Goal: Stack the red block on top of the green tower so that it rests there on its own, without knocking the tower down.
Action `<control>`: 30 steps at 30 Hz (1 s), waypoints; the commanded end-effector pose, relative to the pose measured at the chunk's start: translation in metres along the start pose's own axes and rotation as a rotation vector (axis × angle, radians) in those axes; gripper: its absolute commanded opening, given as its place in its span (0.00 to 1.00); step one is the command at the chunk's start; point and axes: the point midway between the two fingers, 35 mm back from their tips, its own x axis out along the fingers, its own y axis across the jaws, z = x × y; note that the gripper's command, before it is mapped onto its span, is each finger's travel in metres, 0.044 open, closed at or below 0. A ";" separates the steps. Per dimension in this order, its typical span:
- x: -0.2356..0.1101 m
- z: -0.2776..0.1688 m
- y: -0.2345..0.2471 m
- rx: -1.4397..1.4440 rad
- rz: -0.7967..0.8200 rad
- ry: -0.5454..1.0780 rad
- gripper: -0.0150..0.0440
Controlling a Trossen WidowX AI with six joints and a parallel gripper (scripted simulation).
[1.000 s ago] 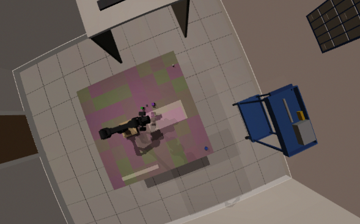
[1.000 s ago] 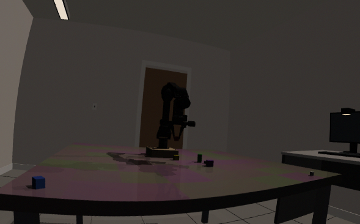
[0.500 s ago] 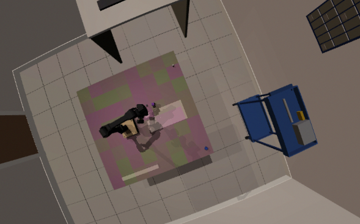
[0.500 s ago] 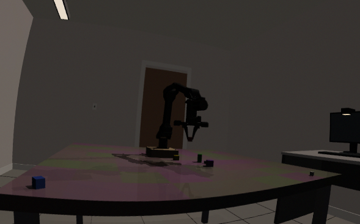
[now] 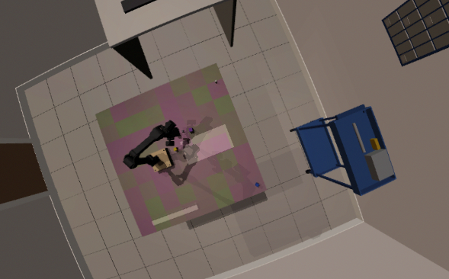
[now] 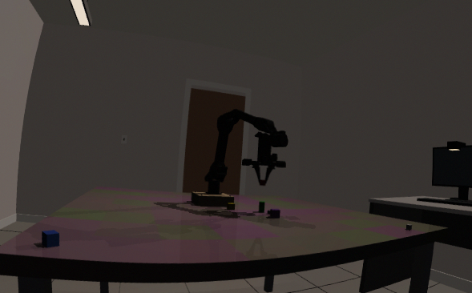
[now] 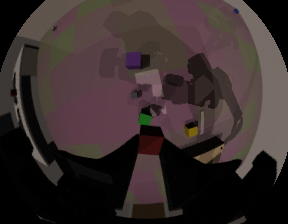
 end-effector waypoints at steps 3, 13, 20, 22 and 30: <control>0.008 -0.004 0.005 0.009 -0.005 0.006 0.25; 0.042 -0.007 0.005 0.009 -0.005 0.006 0.25; 0.056 -0.008 0.005 0.009 -0.005 0.006 0.25; 0.065 -0.009 0.005 0.009 -0.005 0.006 0.25; 0.071 -0.011 0.005 0.009 -0.005 0.006 0.25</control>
